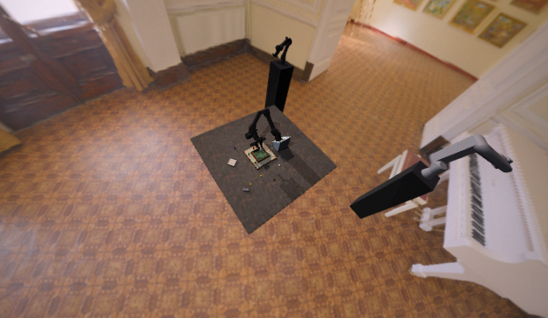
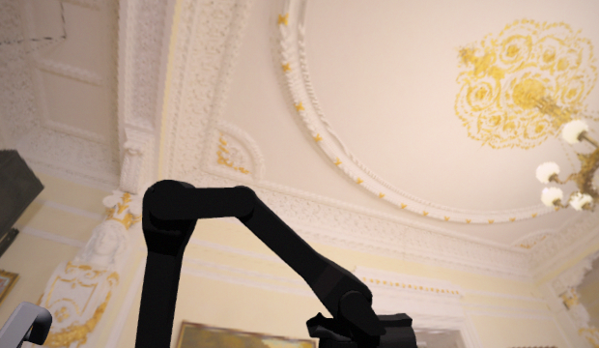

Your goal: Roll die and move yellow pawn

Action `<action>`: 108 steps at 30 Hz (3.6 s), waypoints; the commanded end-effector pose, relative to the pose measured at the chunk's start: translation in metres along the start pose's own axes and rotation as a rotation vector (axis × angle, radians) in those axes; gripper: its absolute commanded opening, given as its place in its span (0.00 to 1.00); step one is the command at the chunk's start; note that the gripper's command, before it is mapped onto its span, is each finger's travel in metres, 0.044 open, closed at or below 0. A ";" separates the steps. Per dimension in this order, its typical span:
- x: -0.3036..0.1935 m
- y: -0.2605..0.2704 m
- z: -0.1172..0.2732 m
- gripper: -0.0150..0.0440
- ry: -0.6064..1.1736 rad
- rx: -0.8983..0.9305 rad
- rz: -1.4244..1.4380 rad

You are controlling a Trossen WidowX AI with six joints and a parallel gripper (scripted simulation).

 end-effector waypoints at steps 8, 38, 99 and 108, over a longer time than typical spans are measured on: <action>0.029 0.006 0.026 0.97 -0.007 0.000 -0.003; 0.075 -0.049 -0.070 0.59 0.596 -0.614 -1.152; 0.057 -0.104 -0.141 0.59 0.195 -1.038 -2.170; 0.051 -0.105 -0.146 0.46 0.195 -1.039 -2.170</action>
Point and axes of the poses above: the point midway between the two fingers, 35 mm back from their tips, its own z axis back along the fingers, its own y axis across the jaws, x = y × z, the point moved 5 cm from there along z, back along the fingers, and after that the axes turned 12 degrees about -z, right-handed, at the moved point
